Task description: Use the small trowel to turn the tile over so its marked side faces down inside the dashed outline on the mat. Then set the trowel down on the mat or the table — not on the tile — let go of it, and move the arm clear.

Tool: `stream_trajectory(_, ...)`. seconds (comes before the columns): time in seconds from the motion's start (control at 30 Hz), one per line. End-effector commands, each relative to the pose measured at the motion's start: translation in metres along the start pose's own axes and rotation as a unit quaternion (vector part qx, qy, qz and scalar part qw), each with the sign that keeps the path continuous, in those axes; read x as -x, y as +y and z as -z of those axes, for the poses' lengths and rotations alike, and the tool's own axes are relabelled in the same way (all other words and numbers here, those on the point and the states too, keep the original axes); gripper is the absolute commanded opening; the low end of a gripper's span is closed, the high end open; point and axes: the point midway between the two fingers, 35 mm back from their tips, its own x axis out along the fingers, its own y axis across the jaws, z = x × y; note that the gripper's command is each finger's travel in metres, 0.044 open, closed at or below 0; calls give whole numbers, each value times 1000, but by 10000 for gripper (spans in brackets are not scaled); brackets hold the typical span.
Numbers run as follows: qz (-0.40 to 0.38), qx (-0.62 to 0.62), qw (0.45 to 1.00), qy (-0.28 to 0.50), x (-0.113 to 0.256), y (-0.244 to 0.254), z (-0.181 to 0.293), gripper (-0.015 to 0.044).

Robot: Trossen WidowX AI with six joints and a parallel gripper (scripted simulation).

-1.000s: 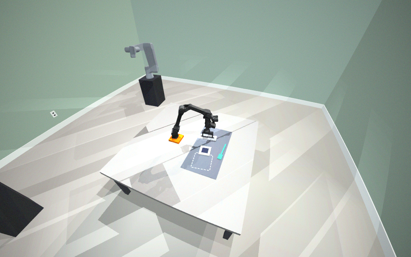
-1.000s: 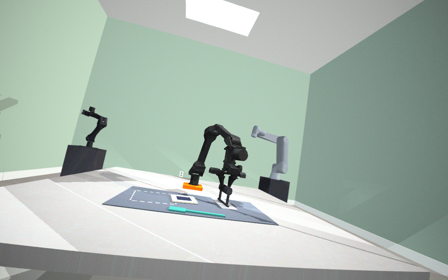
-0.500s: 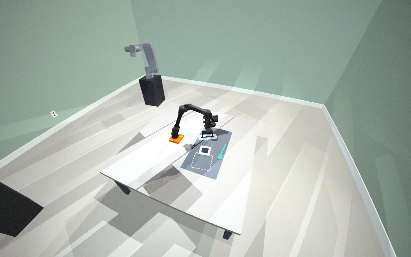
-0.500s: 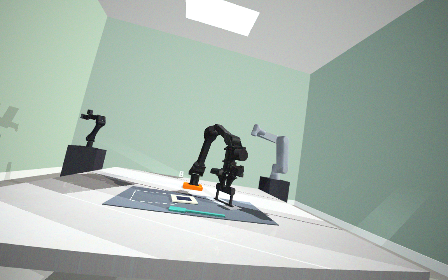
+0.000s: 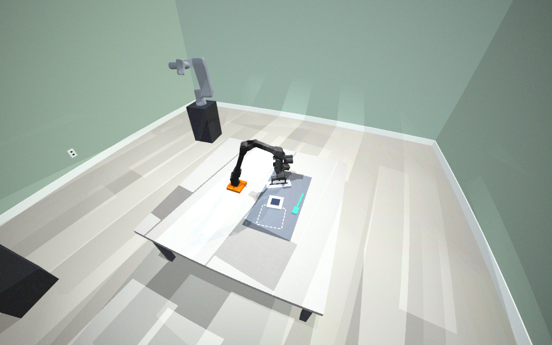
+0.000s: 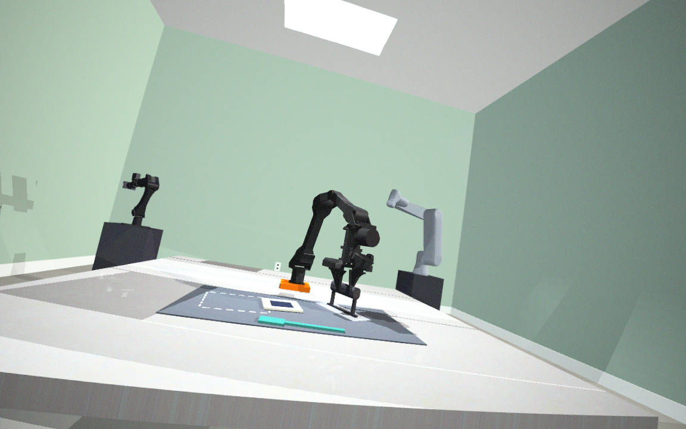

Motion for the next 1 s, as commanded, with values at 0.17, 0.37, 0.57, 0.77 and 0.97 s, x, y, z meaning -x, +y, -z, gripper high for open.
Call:
stream_trajectory(0.17, 0, 3, 1000, 4, -2, 0, 1, 270)
stream_trajectory(0.37, 0, 12, 1000, 4, 33, 0, 3, 270)
stream_trajectory(0.57, 0, 14, 1000, 4, 43, 1, 4, 270)
stream_trajectory(0.77, 0, 75, 997, 4, 43, 1, 4, 270)
stream_trajectory(0.97, -1, 179, 984, 4, 43, 0, 4, 270)
